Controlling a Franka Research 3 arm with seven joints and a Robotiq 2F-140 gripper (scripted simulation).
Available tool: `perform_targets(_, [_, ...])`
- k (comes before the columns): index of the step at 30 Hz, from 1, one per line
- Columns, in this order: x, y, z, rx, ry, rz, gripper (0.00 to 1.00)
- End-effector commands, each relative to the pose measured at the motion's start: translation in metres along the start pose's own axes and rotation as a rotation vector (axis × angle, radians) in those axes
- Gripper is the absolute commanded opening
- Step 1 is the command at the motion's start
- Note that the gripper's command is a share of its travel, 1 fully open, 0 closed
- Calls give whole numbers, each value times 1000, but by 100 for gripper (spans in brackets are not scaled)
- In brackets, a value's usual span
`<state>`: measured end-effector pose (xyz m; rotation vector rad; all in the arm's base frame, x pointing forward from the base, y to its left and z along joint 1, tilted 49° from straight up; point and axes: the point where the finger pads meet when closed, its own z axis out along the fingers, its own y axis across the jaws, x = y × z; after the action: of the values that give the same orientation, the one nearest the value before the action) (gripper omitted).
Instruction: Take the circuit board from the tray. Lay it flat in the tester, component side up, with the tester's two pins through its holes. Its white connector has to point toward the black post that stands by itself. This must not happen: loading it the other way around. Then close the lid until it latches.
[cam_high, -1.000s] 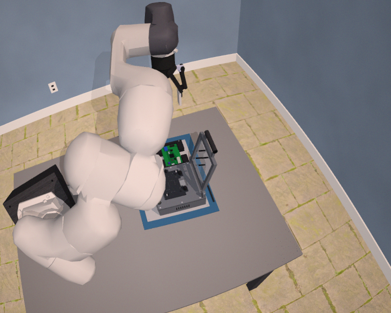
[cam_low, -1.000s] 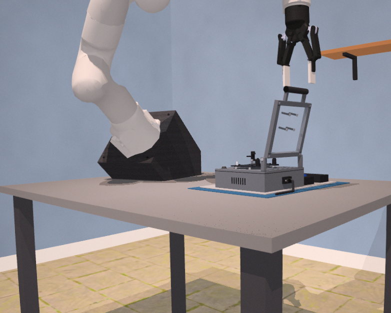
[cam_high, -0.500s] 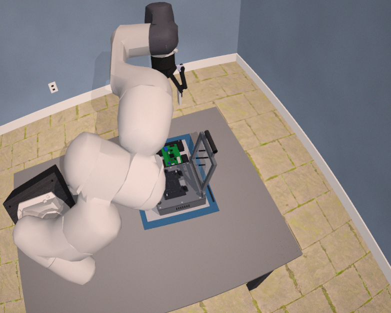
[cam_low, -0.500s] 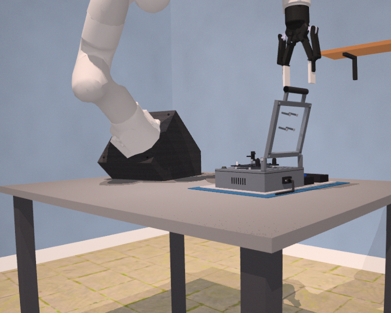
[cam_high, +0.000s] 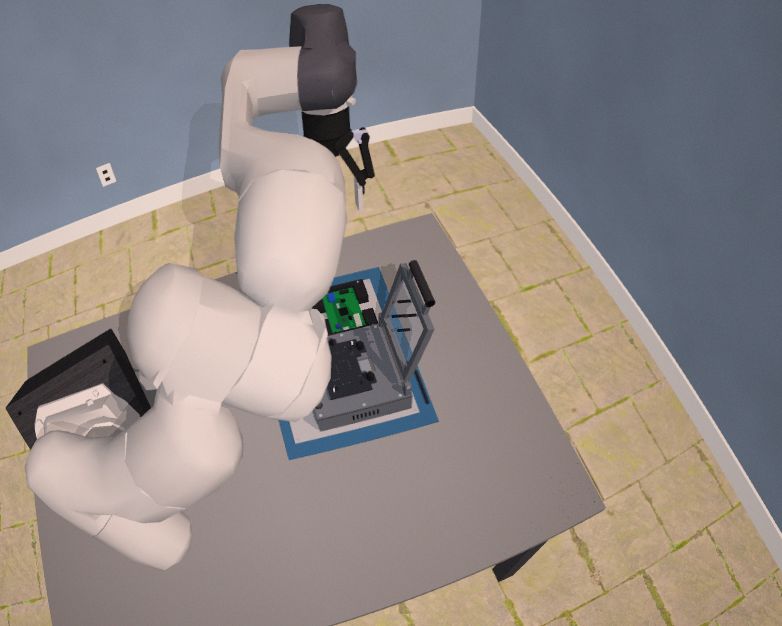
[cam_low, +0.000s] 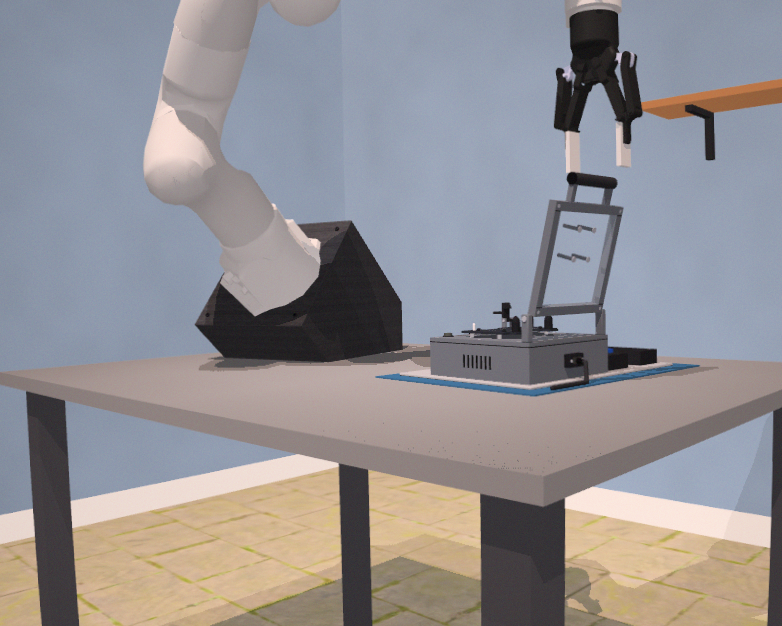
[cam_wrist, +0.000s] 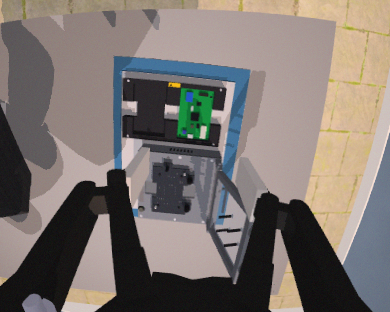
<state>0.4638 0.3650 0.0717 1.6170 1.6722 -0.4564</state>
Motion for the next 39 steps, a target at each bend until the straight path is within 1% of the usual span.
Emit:
perform_targets(1, [2, 0, 1, -1, 3, 2, 58])
perform_targets(10, [2, 0, 6, -1, 3, 2, 58])
perform_targets(21, [2, 0, 25, -1, 3, 2, 58])
perform_targets(23, [2, 0, 25, -1, 3, 2, 58])
perform_targets(31, [2, 0, 48, -1, 3, 2, 58])
perform_targets(38, [2, 0, 75, -1, 3, 2, 58])
perform_targets(39, [2, 0, 75, -1, 3, 2, 58])
